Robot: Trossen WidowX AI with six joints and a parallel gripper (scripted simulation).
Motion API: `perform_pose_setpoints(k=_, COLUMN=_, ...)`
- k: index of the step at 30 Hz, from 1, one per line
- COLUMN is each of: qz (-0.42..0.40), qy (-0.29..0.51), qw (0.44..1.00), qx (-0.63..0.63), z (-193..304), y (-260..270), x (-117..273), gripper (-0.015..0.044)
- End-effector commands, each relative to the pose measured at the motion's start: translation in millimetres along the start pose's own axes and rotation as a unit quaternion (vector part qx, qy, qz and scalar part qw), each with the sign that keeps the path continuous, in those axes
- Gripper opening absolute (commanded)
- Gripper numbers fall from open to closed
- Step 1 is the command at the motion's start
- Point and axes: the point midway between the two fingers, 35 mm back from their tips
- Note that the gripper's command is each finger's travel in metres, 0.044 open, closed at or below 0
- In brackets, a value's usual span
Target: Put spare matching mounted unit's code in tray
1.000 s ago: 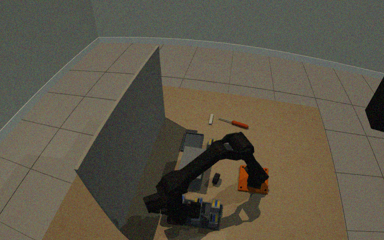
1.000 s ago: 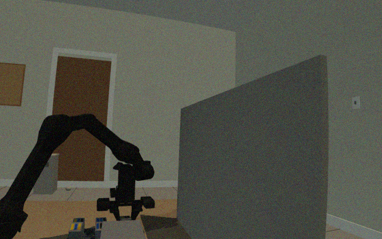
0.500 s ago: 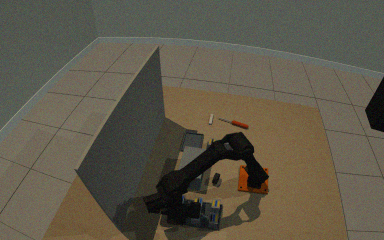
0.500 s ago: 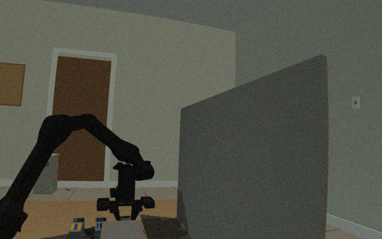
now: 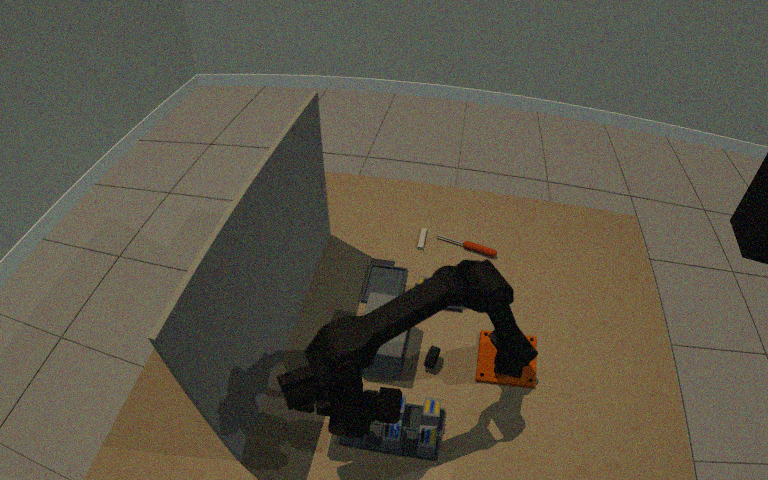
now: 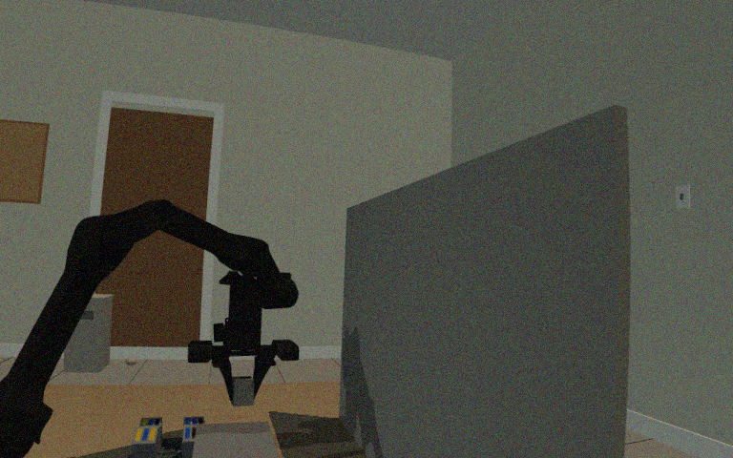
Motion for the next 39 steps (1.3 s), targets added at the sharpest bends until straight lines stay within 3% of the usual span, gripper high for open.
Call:
perform_pose_setpoints(k=1, qz=0.001, qy=0.001, qw=1.0, qx=-0.002, z=0.8, y=1.5, x=11.1, gripper=0.0)
perform_pose_setpoints(k=5, qz=0.003, qy=-0.001, qw=1.0, qx=0.0, z=0.2, y=-0.1, x=10.7, gripper=0.0)
perform_pose_setpoints(k=25, qz=0.015, qy=-0.004, qw=1.0, qx=-0.003, z=9.0, y=-0.5, x=83.5, gripper=0.0)
perform_pose_setpoints(k=39, qz=0.015, qy=0.003, qw=1.0, qx=-0.005, z=94.8, y=-19.4, x=83.2, gripper=0.0)
Point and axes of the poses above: the point midway between the two fingers, 35 mm back from their tips, its own x axis back along the fingers, its own y axis across the jaws, z = x × y, and after that the axes turned 11 degrees about x, right-handed
